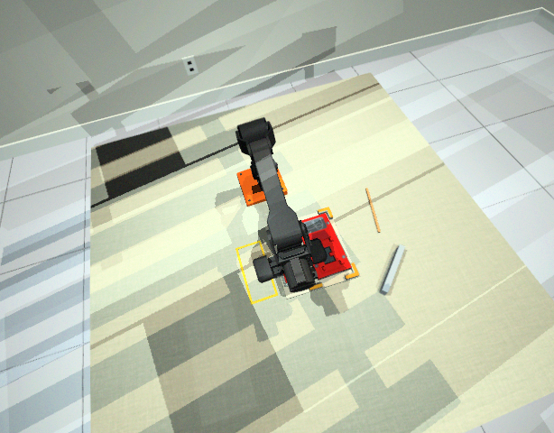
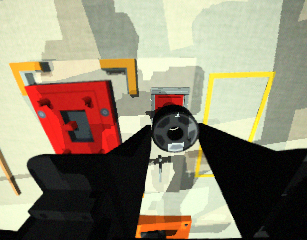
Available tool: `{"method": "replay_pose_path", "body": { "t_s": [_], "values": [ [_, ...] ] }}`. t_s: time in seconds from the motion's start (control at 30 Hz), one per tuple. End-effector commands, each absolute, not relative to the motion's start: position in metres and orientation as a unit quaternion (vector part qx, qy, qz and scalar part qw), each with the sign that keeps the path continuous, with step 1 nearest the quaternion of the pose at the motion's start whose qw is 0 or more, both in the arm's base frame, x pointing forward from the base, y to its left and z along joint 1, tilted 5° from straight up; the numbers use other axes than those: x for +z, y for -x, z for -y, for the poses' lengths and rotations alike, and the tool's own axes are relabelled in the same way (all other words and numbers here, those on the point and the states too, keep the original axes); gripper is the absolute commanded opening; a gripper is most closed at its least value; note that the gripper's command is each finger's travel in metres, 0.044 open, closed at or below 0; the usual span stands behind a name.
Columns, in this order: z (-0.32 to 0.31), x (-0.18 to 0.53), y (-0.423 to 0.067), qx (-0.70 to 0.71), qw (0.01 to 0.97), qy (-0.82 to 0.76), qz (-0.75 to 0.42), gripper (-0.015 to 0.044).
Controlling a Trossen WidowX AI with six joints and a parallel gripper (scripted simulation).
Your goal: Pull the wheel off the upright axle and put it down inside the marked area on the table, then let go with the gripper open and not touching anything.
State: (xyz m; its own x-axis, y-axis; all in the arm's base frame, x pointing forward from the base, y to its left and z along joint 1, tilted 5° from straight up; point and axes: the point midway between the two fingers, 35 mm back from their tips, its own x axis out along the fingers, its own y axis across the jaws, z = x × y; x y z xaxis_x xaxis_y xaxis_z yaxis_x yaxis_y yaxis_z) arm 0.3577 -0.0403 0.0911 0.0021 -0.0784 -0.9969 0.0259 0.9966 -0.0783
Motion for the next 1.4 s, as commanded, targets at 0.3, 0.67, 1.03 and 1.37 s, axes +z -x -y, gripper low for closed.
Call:
{"method": "replay_pose_path", "body": {
  "t_s": [0.3,0.67,1.03,1.37],
  "values": [
    [0.04,0.1,-0.358,-0.04,0.71,0.018,-0.703,0.0],
    [0.037,0.129,-0.357,-0.04,0.71,0.018,-0.703,0.0],
    [0.059,0.126,-0.347,-0.038,0.707,0.019,-0.706,0.0],
    [0.092,0.132,-0.329,-0.039,0.708,0.019,-0.705,0.0]
  ]
}}
